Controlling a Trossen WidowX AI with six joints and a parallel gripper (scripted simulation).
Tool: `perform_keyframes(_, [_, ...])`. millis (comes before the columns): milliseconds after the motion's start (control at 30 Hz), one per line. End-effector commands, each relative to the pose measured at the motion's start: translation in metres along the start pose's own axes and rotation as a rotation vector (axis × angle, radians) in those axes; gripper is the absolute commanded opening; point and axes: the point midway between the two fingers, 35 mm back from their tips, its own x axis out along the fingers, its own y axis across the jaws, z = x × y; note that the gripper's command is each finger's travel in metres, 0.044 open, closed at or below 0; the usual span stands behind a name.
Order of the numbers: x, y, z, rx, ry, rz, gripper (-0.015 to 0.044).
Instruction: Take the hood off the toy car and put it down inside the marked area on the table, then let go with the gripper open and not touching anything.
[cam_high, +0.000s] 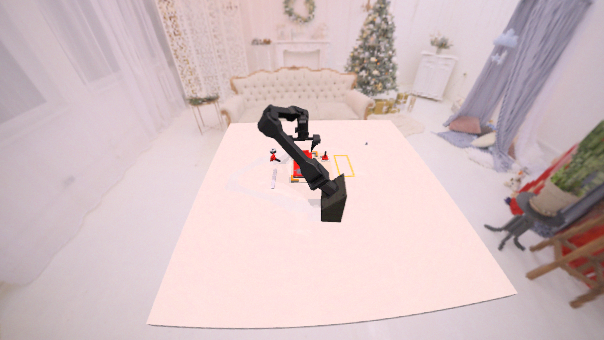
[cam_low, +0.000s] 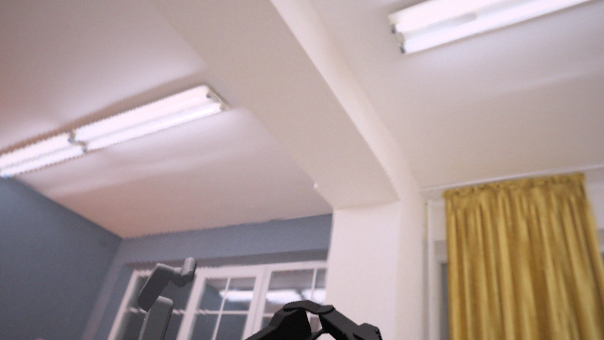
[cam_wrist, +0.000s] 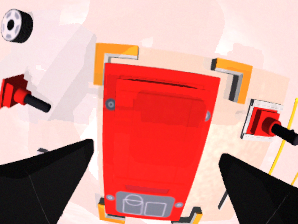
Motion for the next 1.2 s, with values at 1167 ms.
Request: perform_keyframes(1167, [0.024,0.001,-0.004,0.009,0.005,0.007,0.044])
